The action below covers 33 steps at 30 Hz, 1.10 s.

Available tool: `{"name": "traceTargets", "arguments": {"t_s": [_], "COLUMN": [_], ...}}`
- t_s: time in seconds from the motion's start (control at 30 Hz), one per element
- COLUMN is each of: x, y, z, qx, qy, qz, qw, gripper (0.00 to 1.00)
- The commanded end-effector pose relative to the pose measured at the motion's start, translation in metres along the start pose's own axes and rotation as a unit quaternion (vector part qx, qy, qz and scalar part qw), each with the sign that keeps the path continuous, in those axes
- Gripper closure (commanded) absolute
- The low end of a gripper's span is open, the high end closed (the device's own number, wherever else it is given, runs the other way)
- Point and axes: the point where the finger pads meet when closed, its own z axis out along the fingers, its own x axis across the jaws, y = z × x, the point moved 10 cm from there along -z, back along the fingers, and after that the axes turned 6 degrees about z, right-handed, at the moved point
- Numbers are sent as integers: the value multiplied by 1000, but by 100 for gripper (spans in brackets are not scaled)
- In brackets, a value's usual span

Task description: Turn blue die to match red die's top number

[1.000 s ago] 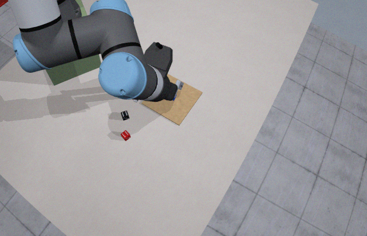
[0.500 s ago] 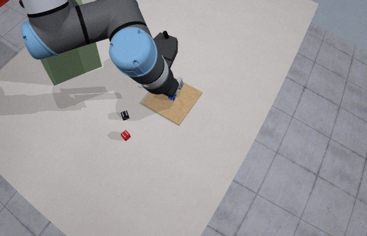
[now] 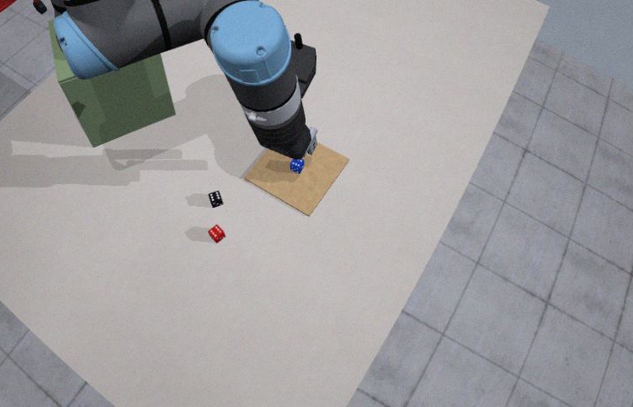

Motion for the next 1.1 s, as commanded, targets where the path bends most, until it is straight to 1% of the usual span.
{"name": "traceTargets", "arguments": {"t_s": [0.0, 0.13, 0.27, 0.37, 0.47, 1.07], "x": [0, -1, -2, -3, -3, -3], "y": [-3, -12, -22, -27, -29, -29], "z": [1, 2, 3, 3, 3, 3], "qx": [-13, -54, -97, -117, -124, -124], "qy": [0, 1, 8, 13, 15, 15], "qz": [0, -1, 0, 0, 1, 1], "qw": [1000, 999, 995, 993, 992, 992], "gripper": [0, 0, 0, 0, 0, 0]}}
